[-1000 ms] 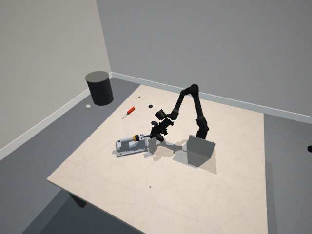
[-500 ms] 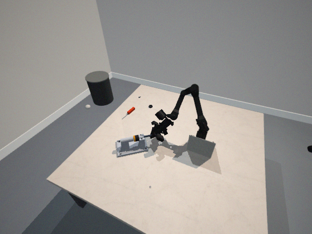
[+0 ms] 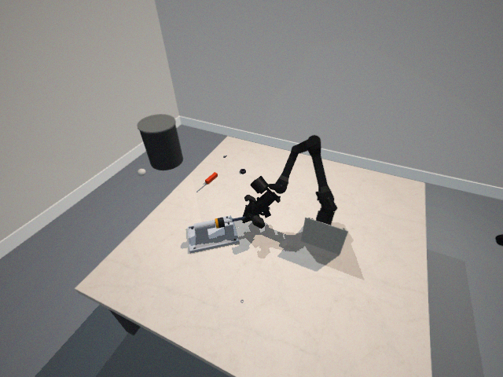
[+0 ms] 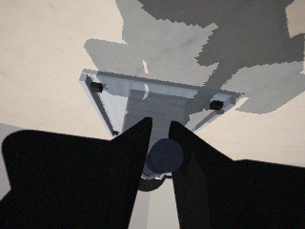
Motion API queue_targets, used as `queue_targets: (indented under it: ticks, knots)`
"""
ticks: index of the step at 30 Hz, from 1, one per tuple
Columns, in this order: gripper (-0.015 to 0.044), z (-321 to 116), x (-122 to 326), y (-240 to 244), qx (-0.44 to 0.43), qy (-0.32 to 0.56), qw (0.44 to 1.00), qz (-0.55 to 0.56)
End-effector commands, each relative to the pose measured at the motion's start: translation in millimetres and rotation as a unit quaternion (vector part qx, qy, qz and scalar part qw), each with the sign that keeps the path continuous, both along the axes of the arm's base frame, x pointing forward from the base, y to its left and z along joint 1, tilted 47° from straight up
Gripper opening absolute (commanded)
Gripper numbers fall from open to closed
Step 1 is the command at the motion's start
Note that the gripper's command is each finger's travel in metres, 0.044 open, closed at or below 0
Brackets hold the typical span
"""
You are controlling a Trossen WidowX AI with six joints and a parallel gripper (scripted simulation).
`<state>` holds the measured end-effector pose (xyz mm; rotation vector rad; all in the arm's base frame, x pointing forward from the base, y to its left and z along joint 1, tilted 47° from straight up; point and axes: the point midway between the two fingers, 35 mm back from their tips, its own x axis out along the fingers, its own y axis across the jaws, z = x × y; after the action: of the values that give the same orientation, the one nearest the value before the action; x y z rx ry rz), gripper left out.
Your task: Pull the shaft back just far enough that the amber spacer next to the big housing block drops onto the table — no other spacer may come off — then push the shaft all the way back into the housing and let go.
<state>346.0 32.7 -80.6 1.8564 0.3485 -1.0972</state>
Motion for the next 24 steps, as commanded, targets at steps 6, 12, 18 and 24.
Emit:
queue_targets:
  ticks: [6, 12, 18, 24]
  knots:
    - [0.0000, 1.3, -0.5, -0.6, -0.002, -0.001, 1.000, 0.002]
    - [0.0000, 1.5, -1.0, -0.9, -0.002, -0.001, 1.000, 0.002]
    - [0.0000, 1.8, -1.5, -1.2, -0.002, -0.001, 1.000, 0.002]
    - [0.0000, 2.1, -2.0, -1.5, -0.002, -0.001, 1.000, 0.002]
